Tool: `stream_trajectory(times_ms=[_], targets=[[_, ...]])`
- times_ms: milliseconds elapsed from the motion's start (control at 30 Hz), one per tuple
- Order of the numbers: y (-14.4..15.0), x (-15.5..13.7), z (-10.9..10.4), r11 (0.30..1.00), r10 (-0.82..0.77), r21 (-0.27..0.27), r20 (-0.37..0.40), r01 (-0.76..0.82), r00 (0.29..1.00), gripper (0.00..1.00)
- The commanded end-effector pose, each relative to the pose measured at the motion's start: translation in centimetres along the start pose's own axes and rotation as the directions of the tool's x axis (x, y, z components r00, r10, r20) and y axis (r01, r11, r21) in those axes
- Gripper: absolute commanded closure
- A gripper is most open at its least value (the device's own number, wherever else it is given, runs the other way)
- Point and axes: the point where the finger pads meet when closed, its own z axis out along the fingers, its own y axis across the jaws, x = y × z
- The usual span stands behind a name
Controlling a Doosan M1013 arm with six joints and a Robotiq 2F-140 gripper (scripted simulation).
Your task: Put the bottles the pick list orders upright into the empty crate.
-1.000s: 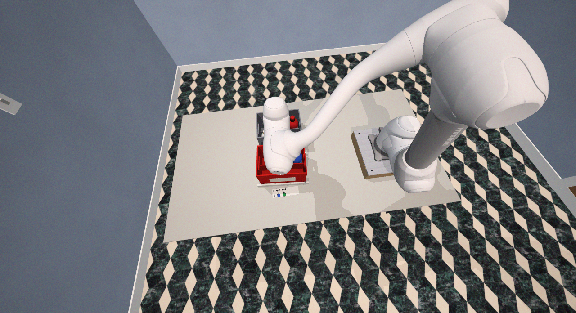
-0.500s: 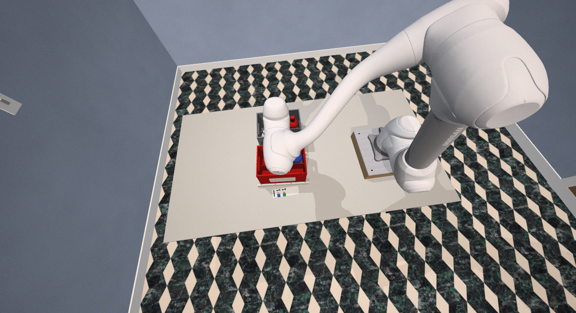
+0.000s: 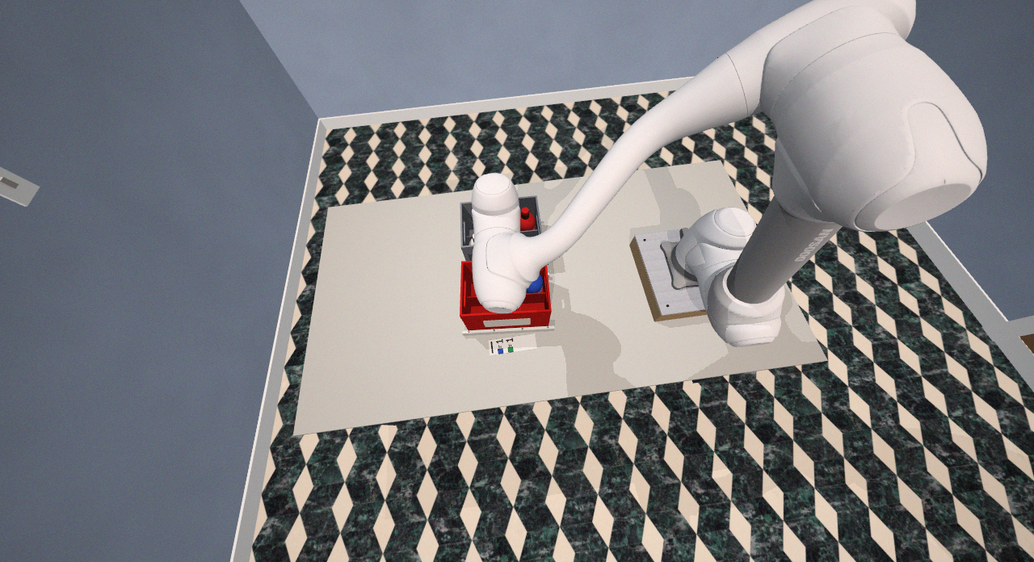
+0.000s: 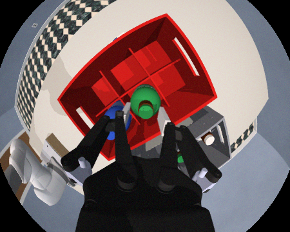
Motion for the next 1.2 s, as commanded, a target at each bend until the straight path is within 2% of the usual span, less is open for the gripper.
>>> stream_trajectory(times_ms=[0, 1067, 1167], targets=[[0.0, 0.0, -0.8, 1.000, 0.000, 0.000, 0.000, 0.000, 1.000, 0.62], [0.0, 0.0, -8.2, 1.000, 0.000, 0.000, 0.000, 0.000, 1.000, 0.62], [0.0, 0.0, -8.2, 1.000, 0.000, 0.000, 0.000, 0.000, 1.000, 0.62]])
